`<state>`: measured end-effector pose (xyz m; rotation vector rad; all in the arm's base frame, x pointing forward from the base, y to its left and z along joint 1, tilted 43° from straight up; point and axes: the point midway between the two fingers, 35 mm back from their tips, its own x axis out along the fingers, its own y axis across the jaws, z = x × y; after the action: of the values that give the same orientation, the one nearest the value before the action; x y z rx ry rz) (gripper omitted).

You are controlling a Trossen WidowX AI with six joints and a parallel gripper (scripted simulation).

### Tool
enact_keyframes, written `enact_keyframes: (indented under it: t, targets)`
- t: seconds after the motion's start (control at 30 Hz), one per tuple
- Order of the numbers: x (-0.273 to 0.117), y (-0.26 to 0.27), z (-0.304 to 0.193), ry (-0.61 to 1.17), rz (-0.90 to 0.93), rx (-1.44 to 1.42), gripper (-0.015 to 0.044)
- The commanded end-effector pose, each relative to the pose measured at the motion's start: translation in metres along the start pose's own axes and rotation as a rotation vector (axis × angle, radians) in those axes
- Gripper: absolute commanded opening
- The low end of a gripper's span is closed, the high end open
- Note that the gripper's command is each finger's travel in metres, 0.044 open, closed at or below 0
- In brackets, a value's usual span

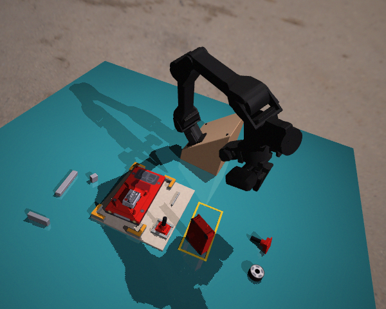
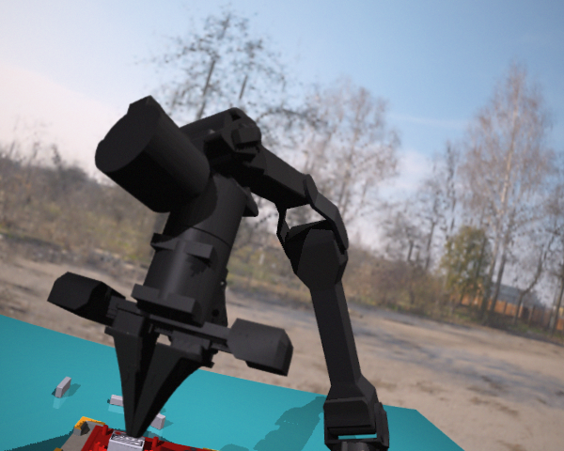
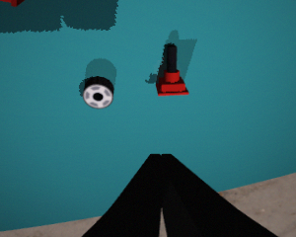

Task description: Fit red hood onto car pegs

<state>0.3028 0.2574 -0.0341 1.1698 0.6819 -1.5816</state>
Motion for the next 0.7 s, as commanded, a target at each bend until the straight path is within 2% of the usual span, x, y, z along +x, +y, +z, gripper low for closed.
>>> enact_keyframes:
  t: [0.0, 0.23, 0.43, 0.67]
  targets:
    - [0.026, 0.022, 0.018, -0.113, 0.028, 0.088, 0.0000]
    - [0.070, 0.057, 0.059, -0.321, 0.088, 0.227, 0.0000]
    - [0.076, 0.059, 0.062, -0.326, 0.089, 0.230, 0.0000]
    - [0.101, 0.060, 0.070, -0.327, 0.090, 0.230, 0.0000]
